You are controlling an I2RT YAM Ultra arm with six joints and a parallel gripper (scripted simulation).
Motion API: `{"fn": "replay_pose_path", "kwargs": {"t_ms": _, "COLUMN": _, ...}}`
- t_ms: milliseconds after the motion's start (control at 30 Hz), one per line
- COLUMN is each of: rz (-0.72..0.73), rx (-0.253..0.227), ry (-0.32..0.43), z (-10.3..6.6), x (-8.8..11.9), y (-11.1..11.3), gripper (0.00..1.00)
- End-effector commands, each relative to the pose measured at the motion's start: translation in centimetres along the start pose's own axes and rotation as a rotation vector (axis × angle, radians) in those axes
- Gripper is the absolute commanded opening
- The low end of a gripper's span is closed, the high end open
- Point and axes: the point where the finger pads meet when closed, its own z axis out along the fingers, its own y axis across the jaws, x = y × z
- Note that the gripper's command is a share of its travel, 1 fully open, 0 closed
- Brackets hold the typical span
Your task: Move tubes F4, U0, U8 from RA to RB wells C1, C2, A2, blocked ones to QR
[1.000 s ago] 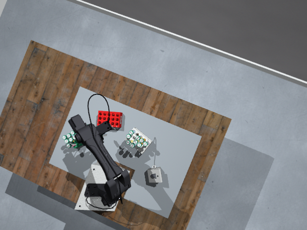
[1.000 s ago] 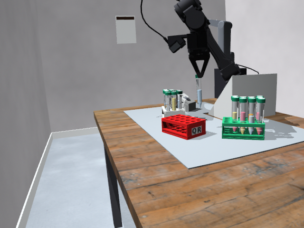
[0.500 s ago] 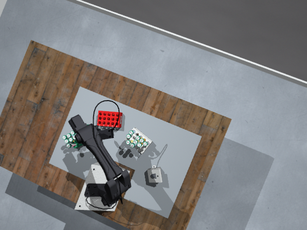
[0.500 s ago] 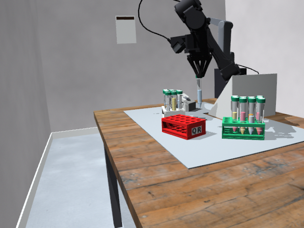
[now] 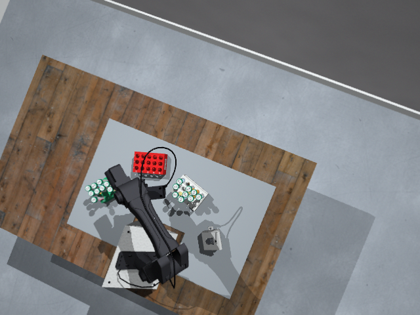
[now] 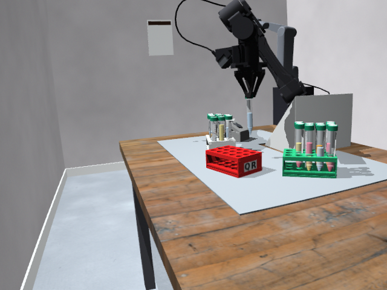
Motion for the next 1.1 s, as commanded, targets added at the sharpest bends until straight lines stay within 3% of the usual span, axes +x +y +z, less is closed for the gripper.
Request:
{"fn": "replay_pose_path", "kwargs": {"t_ms": 0, "rz": -0.014, "rx": -0.005, "ry": -0.023, "z": -0.2, "x": -1.6, "y": -1.1, "gripper": 0.0}}
{"fn": "replay_pose_path", "kwargs": {"t_ms": 567, "rz": -0.017, "rx": -0.006, "ry": -0.025, "z": -0.2, "x": -5.1, "y": -4.2, "gripper": 0.0}}
{"fn": "replay_pose_path", "kwargs": {"t_ms": 633, "rz": 0.01, "rx": -0.037, "ry": -0.012, "z": -1.1, "x": -5.6, "y": -3.2, "gripper": 0.0}}
{"fn": "replay_pose_path", "kwargs": {"t_ms": 767, "rz": -0.011, "rx": -0.01, "ry": -0.022, "z": -0.4, "x": -5.5, "y": -2.6, "gripper": 0.0}}
{"fn": "replay_pose_path", "kwargs": {"t_ms": 1000, "rz": -0.011, "rx": -0.009, "ry": -0.022, "z": -0.4, "x": -6.1, "y": -2.0, "gripper": 0.0}}
{"fn": "replay_pose_path", "kwargs": {"t_ms": 1033, "rz": -0.015, "rx": -0.035, "ry": -0.024, "z": -1.1, "x": -6.1, "y": -1.9, "gripper": 0.0}}
{"fn": "replay_pose_path", "kwargs": {"t_ms": 1067, "rz": -0.021, "rx": -0.02, "ry": -0.027, "z": -0.7, "x": -6.1, "y": -1.7, "gripper": 0.0}}
